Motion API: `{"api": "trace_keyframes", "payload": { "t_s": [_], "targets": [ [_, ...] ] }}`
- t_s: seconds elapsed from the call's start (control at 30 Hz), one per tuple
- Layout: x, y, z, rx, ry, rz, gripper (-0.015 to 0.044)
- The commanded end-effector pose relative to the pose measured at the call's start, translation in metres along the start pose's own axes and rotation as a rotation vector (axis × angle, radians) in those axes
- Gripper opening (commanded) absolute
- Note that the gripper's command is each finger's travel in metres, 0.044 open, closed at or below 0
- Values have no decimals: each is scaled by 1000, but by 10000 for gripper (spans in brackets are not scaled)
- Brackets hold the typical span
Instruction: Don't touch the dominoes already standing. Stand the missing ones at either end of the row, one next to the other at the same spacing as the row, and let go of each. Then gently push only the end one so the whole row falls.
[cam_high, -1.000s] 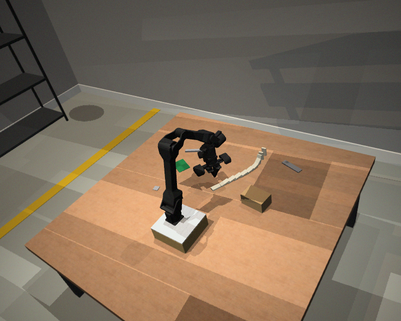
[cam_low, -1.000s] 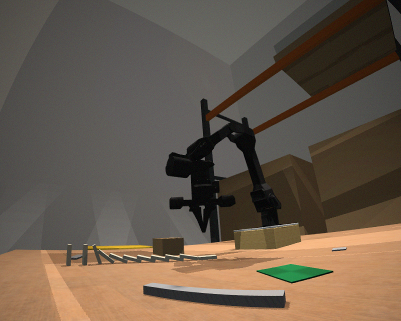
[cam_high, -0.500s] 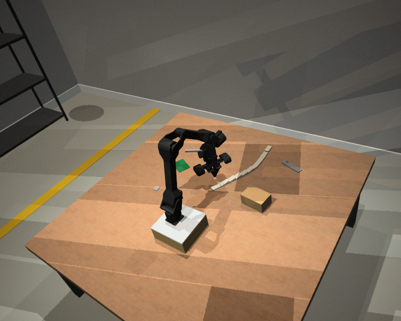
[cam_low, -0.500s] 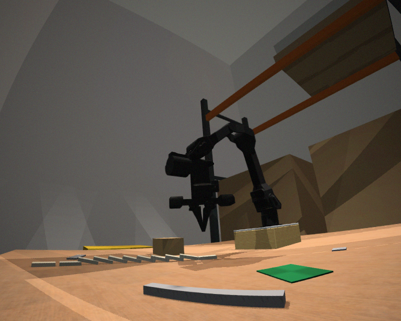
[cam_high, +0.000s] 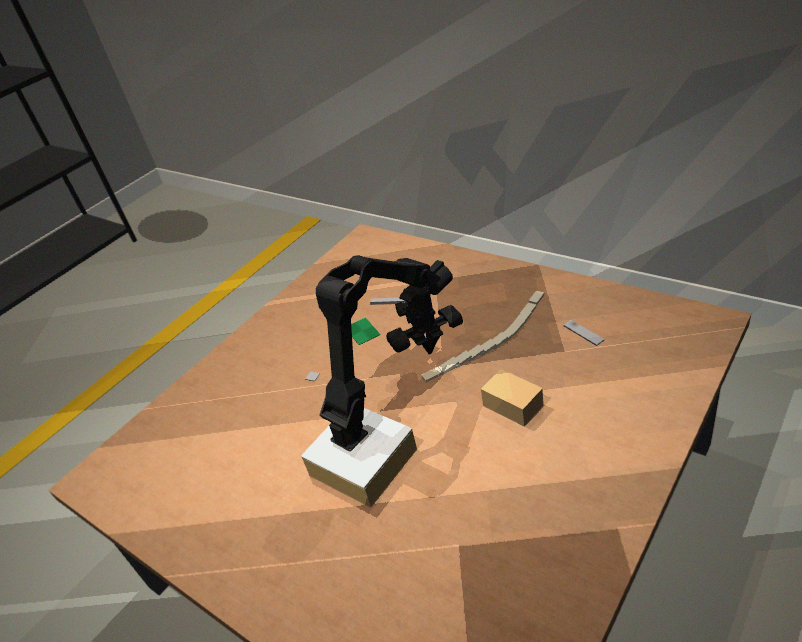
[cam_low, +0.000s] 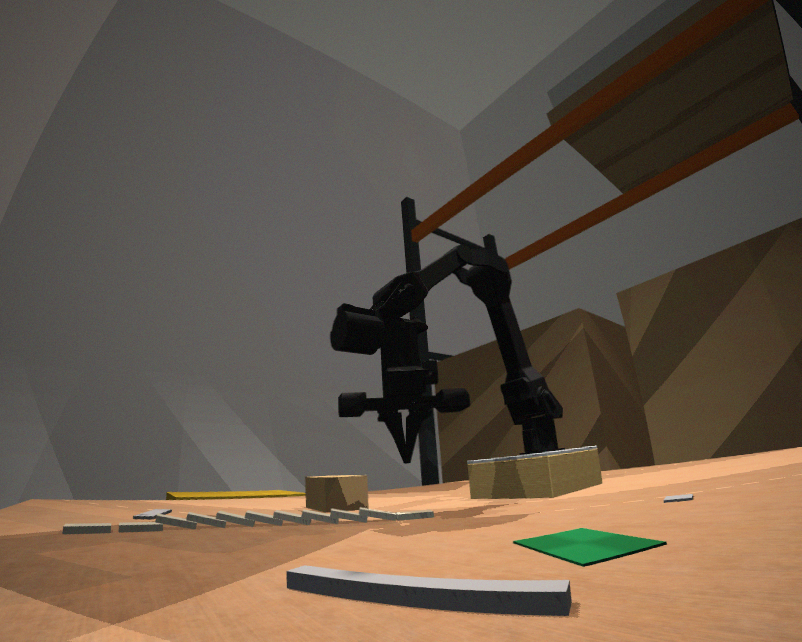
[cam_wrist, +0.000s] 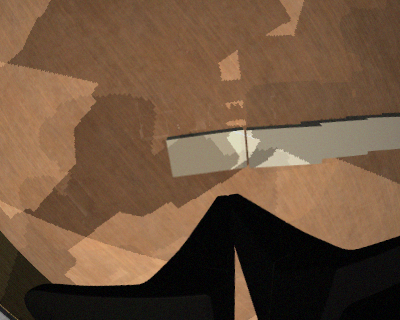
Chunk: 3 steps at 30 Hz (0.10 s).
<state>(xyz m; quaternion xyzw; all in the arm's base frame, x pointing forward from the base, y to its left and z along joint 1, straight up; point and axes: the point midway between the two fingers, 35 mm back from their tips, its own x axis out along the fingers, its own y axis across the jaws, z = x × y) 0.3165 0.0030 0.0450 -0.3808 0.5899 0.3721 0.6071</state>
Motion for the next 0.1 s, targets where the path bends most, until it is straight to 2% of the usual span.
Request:
{"api": "trace_keyframes", "payload": {
  "t_s": [0.0,0.07],
  "targets": [
    [-1,0,-1,-6,5,-3,0],
    [-1,0,-1,-6,5,-3,0]
  ]
}}
